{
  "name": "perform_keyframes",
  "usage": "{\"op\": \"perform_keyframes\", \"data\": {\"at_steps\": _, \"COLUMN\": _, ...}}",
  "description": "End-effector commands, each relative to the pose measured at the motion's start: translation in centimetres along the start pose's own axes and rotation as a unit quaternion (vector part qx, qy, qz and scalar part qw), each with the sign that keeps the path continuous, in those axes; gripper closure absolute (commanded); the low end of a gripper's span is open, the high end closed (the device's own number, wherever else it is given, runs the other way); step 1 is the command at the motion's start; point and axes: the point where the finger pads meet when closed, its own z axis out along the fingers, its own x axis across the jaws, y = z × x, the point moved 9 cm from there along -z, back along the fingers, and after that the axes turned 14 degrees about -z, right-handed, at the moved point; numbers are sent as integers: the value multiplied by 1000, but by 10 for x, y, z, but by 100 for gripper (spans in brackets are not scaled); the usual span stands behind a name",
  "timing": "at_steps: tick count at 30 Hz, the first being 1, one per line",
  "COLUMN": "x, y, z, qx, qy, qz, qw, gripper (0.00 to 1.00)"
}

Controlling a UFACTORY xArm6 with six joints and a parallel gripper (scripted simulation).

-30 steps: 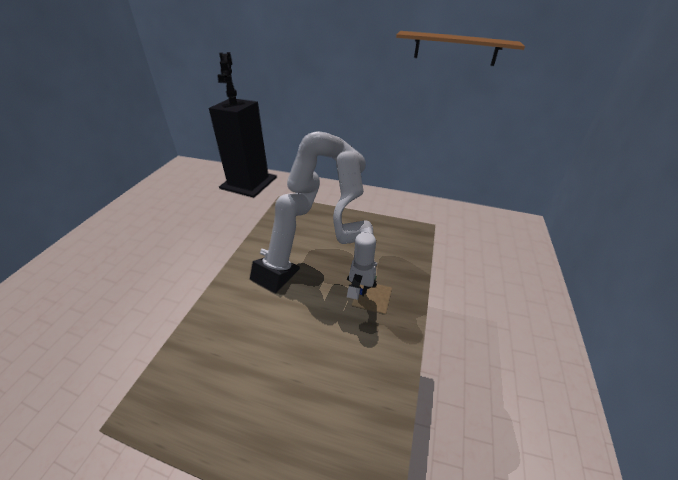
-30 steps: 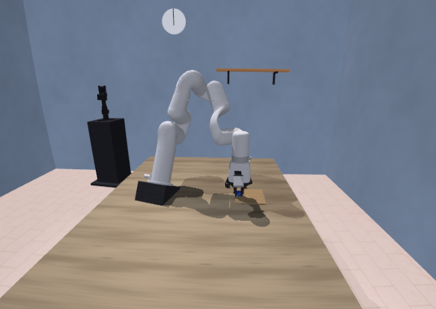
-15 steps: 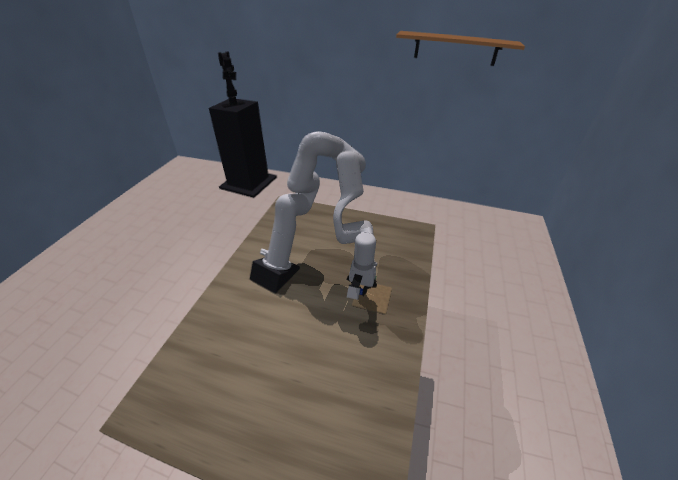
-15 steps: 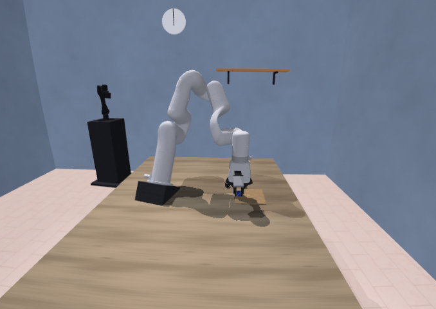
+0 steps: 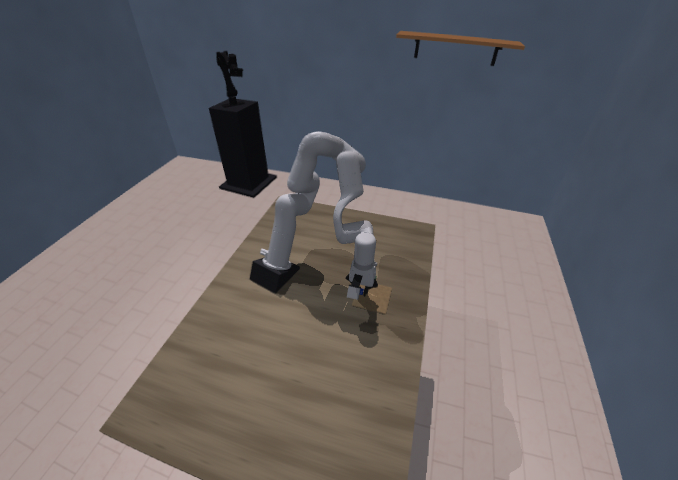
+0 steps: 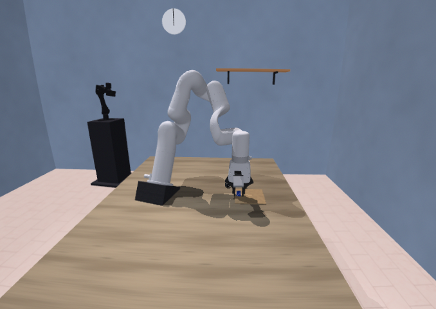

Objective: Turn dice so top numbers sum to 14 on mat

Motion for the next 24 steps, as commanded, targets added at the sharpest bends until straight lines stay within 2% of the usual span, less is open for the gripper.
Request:
{"op": "perform_keyframes", "data": {"at_steps": 1, "x": -1, "y": 0, "z": -1, "qx": 1, "qy": -1, "qz": 0, "qw": 1000, "gripper": 64}}
{"op": "perform_keyframes", "data": {"at_steps": 7, "x": -1, "y": 0, "z": -5, "qx": 1, "qy": -1, "qz": 0, "qw": 1000, "gripper": 64}}
{"op": "perform_keyframes", "data": {"at_steps": 14, "x": -1, "y": 0, "z": -32, "qx": 1, "qy": -1, "qz": 0, "qw": 1000, "gripper": 64}}
{"op": "perform_keyframes", "data": {"at_steps": 16, "x": -1, "y": 0, "z": -32, "qx": 1, "qy": -1, "qz": 0, "qw": 1000, "gripper": 64}}
{"op": "perform_keyframes", "data": {"at_steps": 24, "x": -1, "y": 0, "z": -76, "qx": 1, "qy": -1, "qz": 0, "qw": 1000, "gripper": 64}}
